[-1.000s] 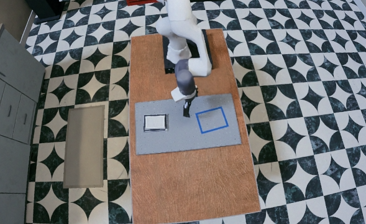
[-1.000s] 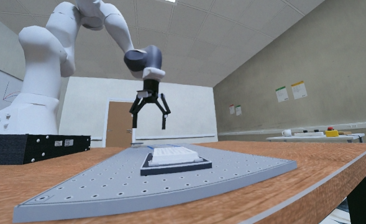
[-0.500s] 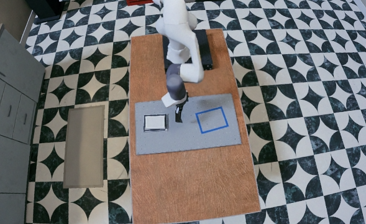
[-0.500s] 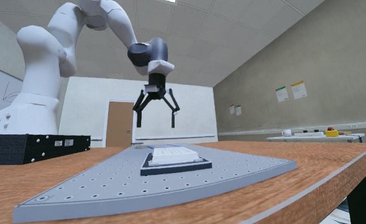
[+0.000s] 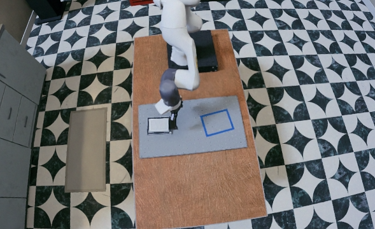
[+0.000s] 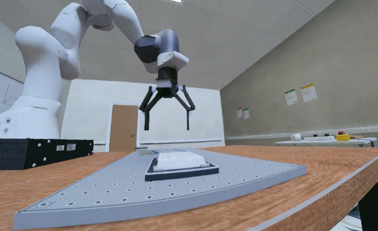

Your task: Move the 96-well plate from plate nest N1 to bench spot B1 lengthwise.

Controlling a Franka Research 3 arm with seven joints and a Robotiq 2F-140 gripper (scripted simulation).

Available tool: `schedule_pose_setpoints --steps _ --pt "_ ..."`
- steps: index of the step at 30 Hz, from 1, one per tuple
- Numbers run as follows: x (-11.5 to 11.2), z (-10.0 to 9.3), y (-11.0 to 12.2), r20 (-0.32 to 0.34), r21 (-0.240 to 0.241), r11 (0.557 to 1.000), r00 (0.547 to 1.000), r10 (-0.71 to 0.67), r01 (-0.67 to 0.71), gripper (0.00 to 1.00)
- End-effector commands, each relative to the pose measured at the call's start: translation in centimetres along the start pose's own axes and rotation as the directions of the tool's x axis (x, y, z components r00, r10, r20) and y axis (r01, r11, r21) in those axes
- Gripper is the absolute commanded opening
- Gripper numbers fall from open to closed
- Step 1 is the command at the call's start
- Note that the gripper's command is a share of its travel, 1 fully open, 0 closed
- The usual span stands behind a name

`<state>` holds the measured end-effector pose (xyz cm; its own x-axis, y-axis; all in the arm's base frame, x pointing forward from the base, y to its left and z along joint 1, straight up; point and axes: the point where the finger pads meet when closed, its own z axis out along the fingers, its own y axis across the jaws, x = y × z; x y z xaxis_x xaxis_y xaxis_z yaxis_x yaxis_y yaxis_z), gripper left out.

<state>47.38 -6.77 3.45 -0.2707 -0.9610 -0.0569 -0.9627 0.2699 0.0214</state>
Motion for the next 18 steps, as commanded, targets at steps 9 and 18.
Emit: schedule_pose_setpoints --steps 9,18 --pt "5.2 -0.2 -2.3 -0.021 0.003 0.990 0.989 -0.144 0.144 1.00" --pt "8.5 -0.4 -3.5 -0.041 0.005 0.983 0.982 -0.183 0.183 1.00"
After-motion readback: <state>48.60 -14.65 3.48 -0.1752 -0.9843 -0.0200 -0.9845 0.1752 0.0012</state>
